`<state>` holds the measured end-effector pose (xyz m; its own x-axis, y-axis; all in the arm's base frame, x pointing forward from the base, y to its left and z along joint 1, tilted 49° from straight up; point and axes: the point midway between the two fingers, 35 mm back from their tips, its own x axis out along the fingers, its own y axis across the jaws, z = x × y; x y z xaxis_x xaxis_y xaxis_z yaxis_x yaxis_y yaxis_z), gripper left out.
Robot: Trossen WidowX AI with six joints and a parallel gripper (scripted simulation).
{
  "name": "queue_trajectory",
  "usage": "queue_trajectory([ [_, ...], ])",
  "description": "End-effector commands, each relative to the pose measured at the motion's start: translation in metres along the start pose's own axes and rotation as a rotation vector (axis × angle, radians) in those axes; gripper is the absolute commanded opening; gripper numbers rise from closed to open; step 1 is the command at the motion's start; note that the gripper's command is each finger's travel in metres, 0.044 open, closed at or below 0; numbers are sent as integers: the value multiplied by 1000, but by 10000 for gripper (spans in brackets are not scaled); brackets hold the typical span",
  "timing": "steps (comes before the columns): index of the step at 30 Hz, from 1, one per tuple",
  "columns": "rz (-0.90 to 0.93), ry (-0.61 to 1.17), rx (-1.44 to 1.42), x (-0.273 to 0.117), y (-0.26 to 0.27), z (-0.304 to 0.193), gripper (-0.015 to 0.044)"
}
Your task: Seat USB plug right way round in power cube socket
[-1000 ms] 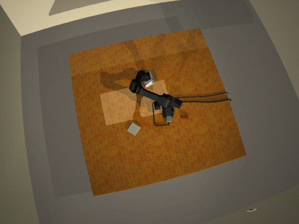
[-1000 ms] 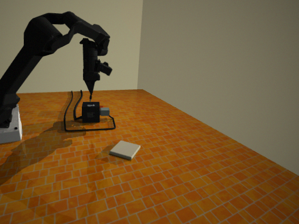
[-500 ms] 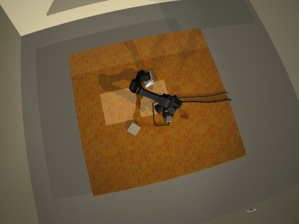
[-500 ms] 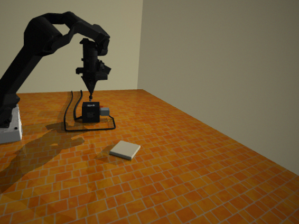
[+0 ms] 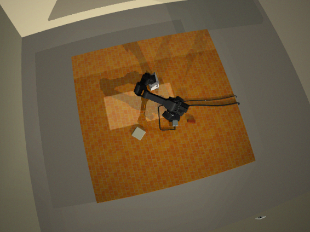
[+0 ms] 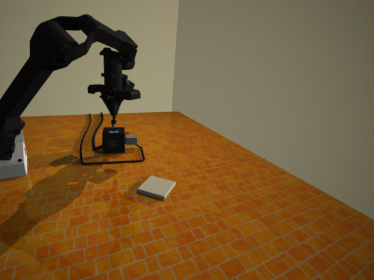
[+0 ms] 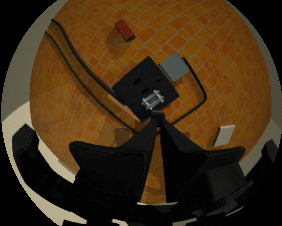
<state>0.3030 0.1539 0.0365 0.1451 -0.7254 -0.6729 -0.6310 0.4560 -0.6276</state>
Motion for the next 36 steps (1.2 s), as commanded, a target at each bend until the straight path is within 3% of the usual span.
queue_trajectory([
  [1, 1, 2, -83, 1, 0, 0, 0],
  [25, 1, 2, -707, 1, 0, 0, 0],
  [36, 1, 2, -725, 1, 0, 0, 0],
])
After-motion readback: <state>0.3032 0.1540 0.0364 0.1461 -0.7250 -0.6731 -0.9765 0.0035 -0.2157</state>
